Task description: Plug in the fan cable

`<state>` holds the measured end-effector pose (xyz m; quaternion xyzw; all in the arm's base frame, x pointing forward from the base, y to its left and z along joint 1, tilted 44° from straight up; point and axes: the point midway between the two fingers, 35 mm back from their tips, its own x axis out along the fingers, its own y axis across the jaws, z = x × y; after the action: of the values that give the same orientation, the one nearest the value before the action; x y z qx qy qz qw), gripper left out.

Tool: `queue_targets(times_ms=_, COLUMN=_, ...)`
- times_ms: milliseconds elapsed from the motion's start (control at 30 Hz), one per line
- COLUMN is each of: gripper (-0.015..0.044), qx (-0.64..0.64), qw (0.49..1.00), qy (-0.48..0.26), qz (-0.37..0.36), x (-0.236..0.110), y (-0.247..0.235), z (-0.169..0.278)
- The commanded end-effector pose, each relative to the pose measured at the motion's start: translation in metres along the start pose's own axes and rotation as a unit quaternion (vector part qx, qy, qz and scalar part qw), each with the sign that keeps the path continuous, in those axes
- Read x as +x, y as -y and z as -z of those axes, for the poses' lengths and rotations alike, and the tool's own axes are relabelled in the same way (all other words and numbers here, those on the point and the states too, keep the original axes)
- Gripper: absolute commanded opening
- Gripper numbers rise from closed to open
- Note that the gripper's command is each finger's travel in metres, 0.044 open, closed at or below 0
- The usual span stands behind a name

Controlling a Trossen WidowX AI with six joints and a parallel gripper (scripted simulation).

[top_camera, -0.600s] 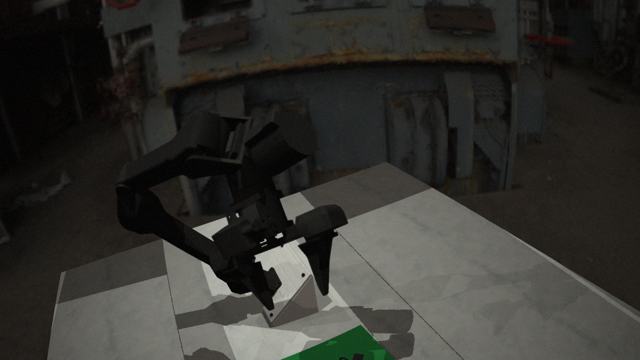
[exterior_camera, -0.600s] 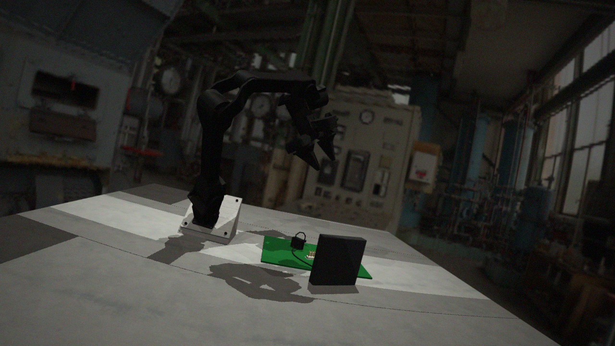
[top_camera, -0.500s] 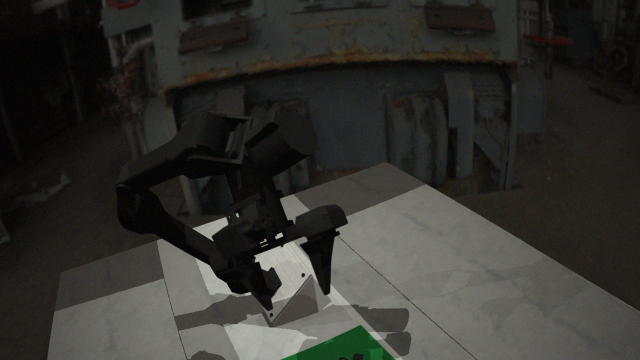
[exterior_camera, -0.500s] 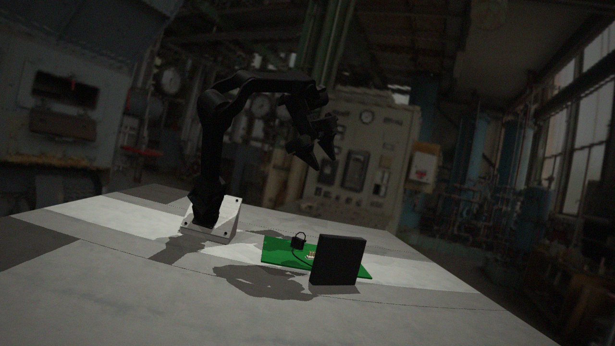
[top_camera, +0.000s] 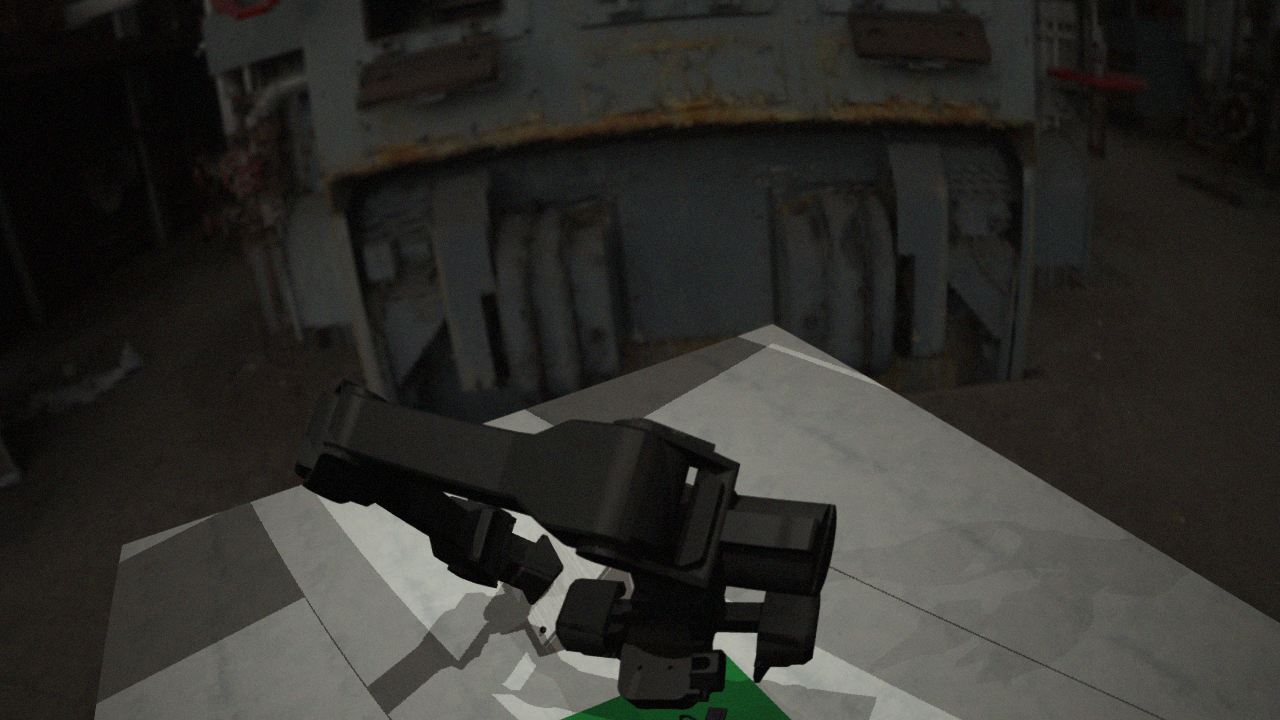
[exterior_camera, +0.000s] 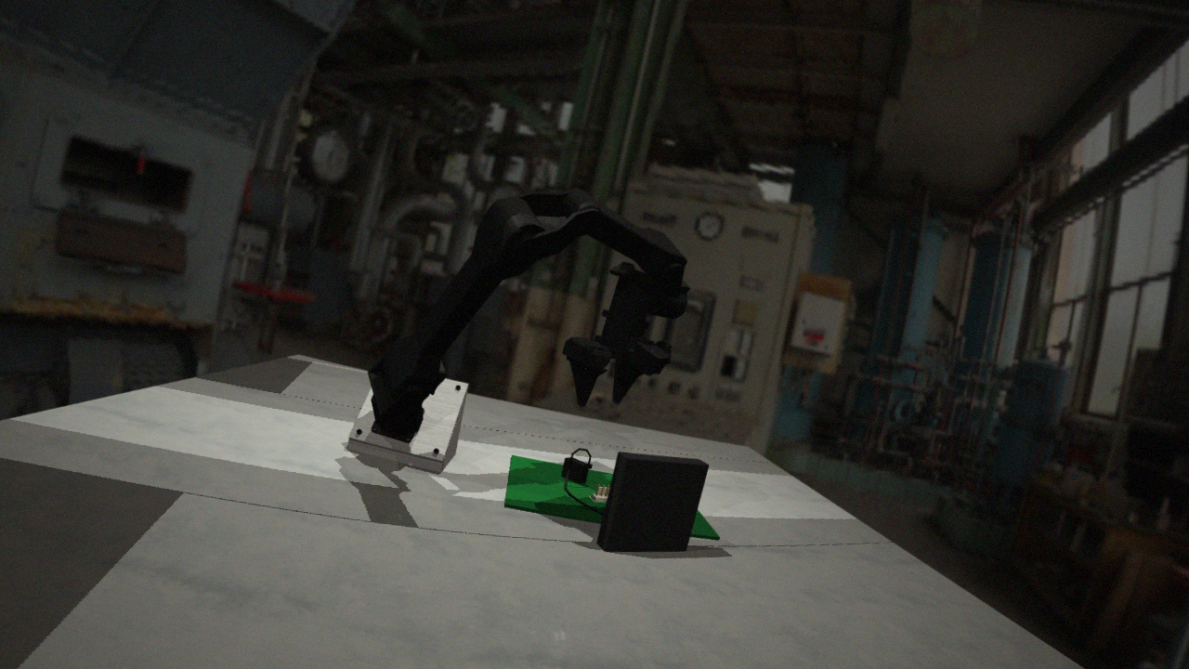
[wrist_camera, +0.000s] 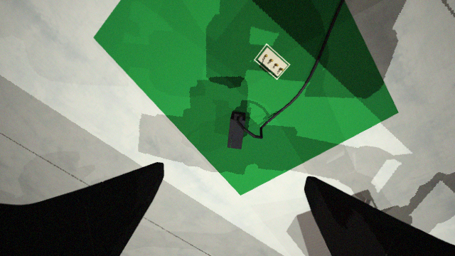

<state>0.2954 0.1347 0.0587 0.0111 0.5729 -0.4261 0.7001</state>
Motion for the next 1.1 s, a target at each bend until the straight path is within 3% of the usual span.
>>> queue_targets(times_ms=0, gripper=0.0440, qx=0.015, qw=0.998, qy=-0.054, qz=0.025, x=0.015, y=-0.003, z=0.006)
queue_targets(times_ms=200, gripper=0.0440, qx=0.015, qw=0.998, qy=-0.054, qz=0.025, x=0.022, y=-0.004, z=0.005)
queue_targets(times_ms=400, gripper=0.0440, qx=0.015, qw=0.998, qy=-0.053, qz=0.026, x=0.074, y=0.000, z=-0.003)
queue_targets(times_ms=1067, gripper=0.0440, qx=0.015, qw=0.998, qy=-0.053, qz=0.026, x=0.101, y=0.001, z=-0.007)
